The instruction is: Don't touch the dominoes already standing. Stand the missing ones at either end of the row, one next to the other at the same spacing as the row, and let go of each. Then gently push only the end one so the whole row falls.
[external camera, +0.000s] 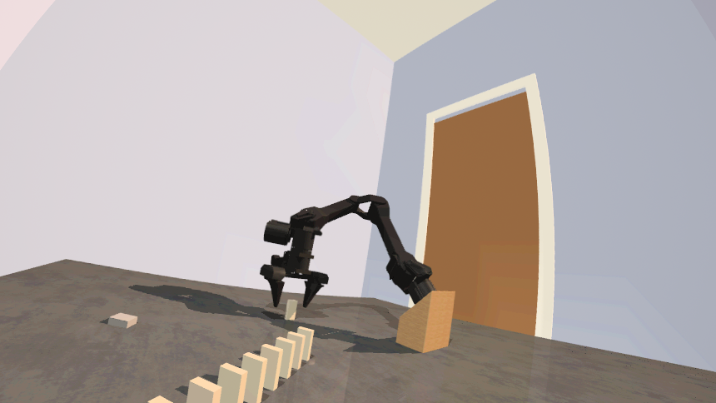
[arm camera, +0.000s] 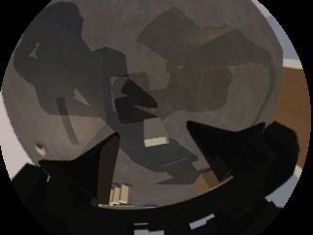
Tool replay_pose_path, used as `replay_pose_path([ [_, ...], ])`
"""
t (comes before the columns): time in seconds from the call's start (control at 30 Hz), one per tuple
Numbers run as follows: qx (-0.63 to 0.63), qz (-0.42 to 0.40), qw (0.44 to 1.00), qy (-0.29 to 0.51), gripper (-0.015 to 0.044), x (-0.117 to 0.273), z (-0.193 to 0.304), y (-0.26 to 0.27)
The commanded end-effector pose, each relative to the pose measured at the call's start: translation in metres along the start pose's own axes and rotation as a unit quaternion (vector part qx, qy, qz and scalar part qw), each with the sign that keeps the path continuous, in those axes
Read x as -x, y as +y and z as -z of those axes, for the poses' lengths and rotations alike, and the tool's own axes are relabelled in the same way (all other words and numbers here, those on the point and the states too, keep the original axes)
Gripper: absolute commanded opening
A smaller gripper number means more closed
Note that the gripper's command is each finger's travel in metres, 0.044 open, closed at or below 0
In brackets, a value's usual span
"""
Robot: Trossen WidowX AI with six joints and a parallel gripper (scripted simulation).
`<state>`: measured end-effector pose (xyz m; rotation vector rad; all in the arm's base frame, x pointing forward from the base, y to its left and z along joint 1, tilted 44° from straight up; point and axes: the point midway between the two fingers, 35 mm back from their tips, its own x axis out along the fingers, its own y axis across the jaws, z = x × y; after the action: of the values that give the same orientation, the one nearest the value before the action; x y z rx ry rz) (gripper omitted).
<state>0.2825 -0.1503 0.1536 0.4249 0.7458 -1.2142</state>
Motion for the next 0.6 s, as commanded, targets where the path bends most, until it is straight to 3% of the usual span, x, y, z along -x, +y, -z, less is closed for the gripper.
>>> replay_pose_path([
  [0.0, 0.005, 0.001, 1.000, 0.004, 0.0440, -0.0060, 0.0026, -0.0015],
  [0.4, 0.005, 0.001, 1.000, 0.004, 0.0125, -0.0060, 0.0026, -0.0015],
  [0.57, 0.005, 0.001, 1.000, 0.004, 0.0107, -0.0060, 0.0026, -0.0015],
])
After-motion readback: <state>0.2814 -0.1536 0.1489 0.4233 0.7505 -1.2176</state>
